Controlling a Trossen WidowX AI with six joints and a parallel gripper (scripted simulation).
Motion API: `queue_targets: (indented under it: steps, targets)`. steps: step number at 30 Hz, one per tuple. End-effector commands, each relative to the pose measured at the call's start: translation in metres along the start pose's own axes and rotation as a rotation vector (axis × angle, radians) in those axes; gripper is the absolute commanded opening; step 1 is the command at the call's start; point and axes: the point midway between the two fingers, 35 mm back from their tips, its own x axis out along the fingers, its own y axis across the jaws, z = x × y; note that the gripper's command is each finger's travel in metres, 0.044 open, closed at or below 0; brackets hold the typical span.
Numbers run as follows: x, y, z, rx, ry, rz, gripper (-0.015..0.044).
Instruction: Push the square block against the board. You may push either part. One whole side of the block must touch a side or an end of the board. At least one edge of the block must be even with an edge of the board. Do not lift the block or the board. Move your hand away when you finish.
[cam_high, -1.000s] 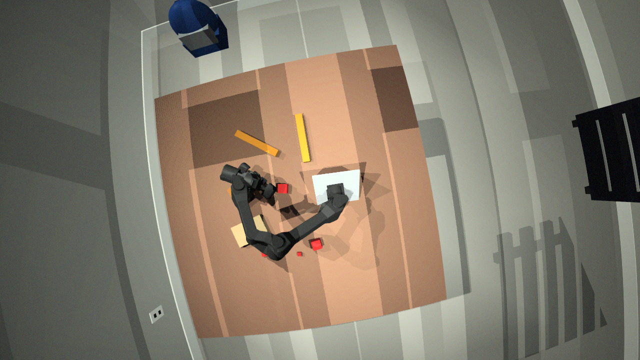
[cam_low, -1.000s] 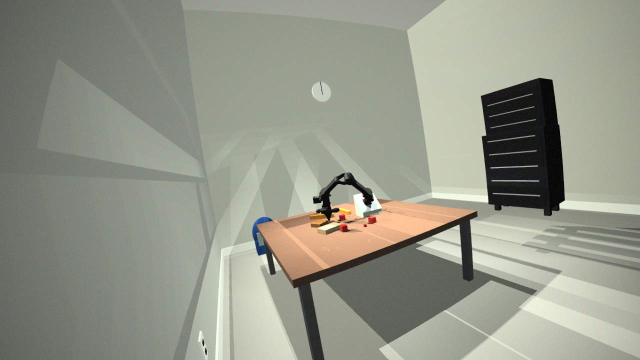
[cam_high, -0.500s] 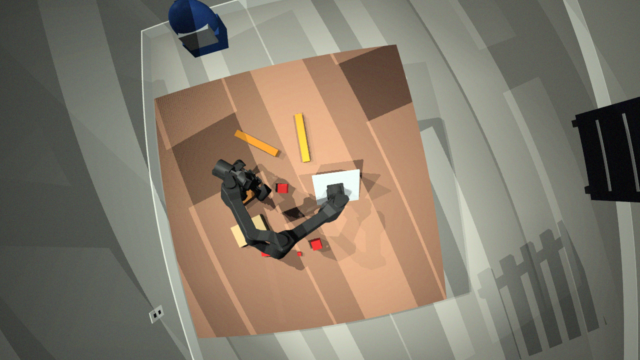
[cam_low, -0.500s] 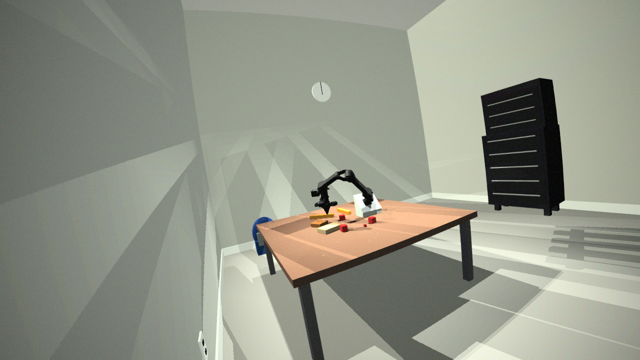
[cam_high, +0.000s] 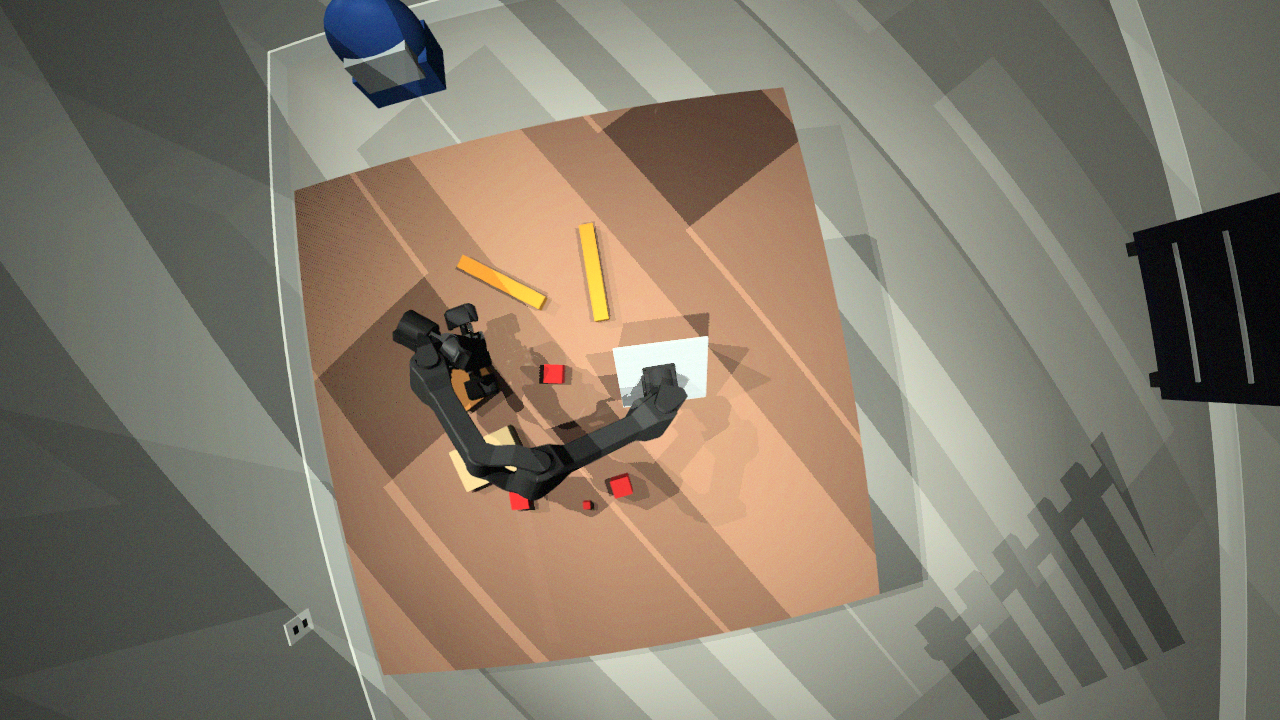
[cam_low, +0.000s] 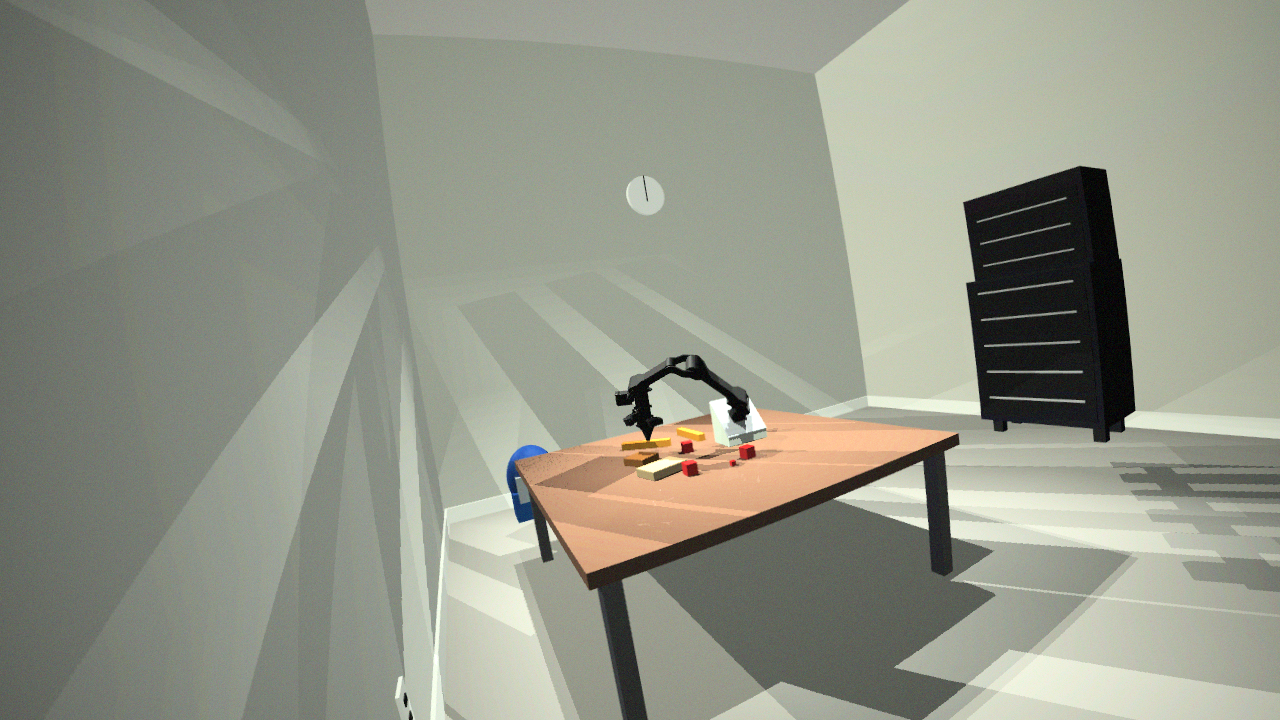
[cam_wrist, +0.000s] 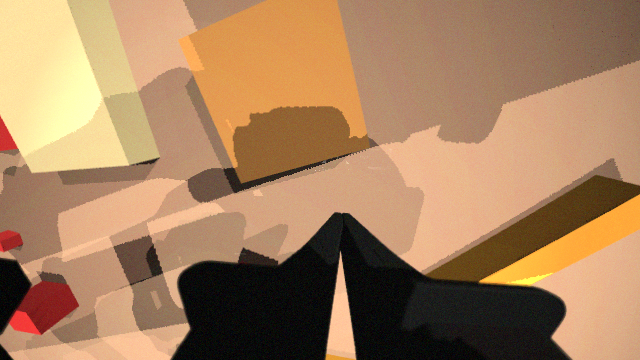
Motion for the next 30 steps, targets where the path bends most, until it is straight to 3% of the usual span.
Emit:
queue_targets:
  steps: [1, 30]
  targets:
    - [0.001, -0.004, 0.007, 0.111, 0.004, 0.000, 0.0000]
    - [0.003, -0.035, 0.053, 1.081, 0.001, -0.002, 0.0000]
